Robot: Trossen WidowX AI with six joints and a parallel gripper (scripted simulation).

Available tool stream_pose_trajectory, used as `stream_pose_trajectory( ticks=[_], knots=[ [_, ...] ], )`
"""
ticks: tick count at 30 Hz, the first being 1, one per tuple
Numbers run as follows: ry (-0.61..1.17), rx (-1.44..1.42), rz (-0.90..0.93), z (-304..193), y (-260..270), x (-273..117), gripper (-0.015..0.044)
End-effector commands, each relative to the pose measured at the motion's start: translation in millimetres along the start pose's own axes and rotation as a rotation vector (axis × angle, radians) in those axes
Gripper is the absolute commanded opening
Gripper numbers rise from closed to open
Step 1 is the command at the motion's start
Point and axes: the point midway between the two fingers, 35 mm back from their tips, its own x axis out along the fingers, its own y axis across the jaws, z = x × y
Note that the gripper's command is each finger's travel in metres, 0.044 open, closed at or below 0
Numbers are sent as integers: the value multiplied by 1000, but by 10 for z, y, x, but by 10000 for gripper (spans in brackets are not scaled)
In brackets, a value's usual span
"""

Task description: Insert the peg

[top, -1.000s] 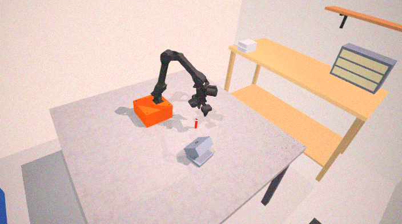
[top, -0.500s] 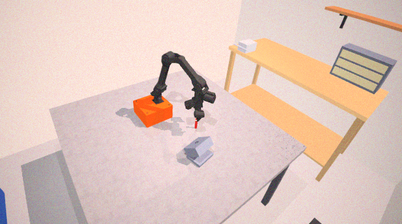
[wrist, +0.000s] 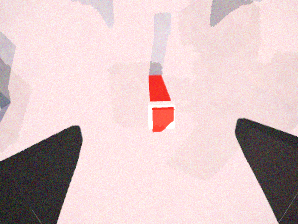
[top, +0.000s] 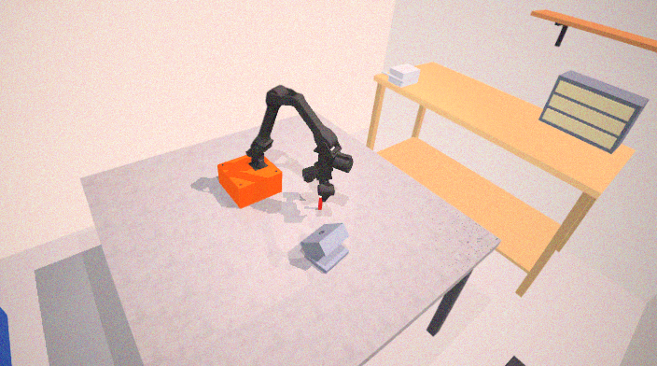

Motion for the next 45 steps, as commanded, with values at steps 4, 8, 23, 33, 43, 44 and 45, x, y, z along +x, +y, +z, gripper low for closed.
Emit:
stream_pose_trajectory(
  ticks=[4, 8, 23, 33, 43, 44, 45],
  knots=[
    [-12, 5, 0, 25, -4, 138, 440],
    [-12, 5, 0, 26, -5, 203, 440],
    [-12, 5, 0, 42, -15, 444, 440],
    [-4, 0, -3, 24, -13, 440, 335],
    [-4, 0, -3, 24, -13, 440, 72],
    [-4, 0, -3, 24, -13, 440, 46],
    [-4, 0, -3, 24, -13, 440, 40]
  ],
)
